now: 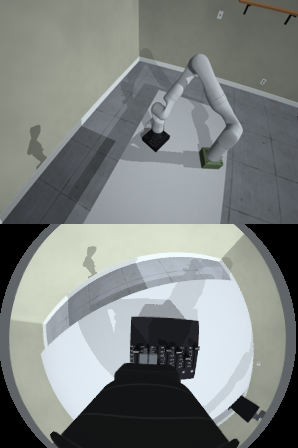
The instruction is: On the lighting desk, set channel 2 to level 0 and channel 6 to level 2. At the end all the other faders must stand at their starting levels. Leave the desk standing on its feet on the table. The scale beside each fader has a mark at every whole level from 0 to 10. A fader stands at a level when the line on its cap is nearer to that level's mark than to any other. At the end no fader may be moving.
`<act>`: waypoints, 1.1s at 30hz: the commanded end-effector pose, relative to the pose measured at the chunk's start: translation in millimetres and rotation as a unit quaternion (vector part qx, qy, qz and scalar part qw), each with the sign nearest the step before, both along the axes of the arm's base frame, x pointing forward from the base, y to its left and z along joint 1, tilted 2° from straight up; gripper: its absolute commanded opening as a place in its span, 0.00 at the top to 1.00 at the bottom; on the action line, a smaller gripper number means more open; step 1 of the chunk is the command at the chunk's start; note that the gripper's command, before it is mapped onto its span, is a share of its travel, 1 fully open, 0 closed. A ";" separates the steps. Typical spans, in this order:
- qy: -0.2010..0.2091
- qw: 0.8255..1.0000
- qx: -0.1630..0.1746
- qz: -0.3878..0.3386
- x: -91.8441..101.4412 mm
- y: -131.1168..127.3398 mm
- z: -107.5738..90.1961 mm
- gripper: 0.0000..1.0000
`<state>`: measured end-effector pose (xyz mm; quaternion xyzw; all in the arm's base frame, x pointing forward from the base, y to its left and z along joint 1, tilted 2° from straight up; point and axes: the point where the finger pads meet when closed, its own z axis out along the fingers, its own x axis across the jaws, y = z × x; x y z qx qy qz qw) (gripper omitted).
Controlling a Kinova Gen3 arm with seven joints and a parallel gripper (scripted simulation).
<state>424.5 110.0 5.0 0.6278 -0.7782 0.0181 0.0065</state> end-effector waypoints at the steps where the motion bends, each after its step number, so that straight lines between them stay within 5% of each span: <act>1: -0.003 1.000 0.000 0.002 -1.5 1.8 1.0 1.00; 33: -0.003 1.000 0.000 0.002 -12.0 4.0 0.7 1.00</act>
